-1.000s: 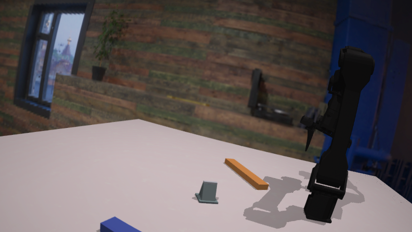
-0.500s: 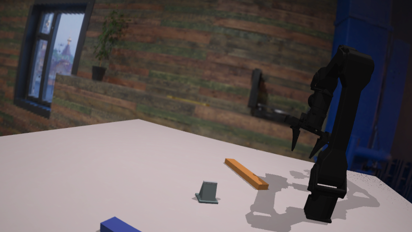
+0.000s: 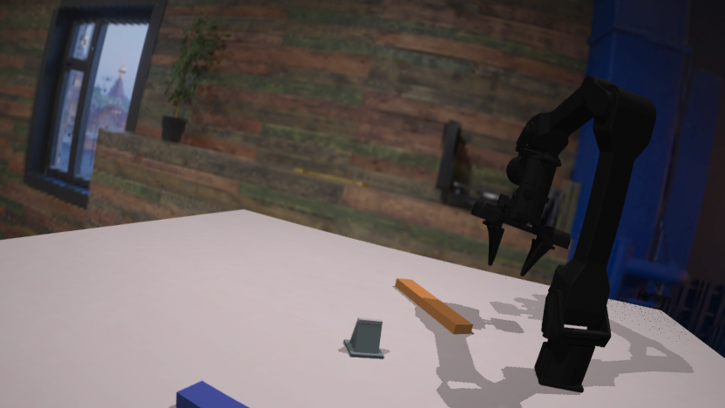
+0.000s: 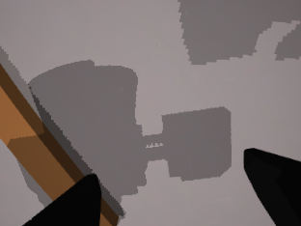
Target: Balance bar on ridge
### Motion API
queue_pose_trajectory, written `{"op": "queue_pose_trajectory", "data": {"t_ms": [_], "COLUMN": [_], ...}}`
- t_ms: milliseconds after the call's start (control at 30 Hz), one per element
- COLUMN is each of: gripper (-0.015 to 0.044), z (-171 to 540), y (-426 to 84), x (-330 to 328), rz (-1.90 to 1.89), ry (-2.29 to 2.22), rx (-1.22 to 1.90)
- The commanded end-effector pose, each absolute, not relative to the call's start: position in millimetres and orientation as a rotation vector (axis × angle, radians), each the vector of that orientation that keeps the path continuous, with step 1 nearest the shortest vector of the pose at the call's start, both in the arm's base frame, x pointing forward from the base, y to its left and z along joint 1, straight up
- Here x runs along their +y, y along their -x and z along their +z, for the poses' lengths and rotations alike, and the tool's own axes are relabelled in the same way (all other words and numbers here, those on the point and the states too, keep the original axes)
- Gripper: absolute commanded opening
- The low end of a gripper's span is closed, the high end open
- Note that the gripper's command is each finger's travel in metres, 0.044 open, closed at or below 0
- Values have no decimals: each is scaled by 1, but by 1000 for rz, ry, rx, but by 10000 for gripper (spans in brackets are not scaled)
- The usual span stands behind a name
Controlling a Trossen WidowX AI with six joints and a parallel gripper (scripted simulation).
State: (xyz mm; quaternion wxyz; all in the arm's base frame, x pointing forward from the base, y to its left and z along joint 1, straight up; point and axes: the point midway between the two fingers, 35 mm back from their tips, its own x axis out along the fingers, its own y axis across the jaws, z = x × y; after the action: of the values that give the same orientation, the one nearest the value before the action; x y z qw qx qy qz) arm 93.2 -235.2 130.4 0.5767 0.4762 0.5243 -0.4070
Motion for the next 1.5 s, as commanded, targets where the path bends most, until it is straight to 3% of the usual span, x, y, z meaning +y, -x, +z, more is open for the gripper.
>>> {"op": "queue_pose_trajectory", "data": {"t_ms": [0, 1167, 1467], "gripper": [315, 315, 315], "z": [128, 119, 78], "y": [-107, -200, -201], "x": [-231, -173, -174], "rz": [-935, -751, -751], "ry": [-1074, -740, -740], "rx": [1258, 1408, 1408]}}
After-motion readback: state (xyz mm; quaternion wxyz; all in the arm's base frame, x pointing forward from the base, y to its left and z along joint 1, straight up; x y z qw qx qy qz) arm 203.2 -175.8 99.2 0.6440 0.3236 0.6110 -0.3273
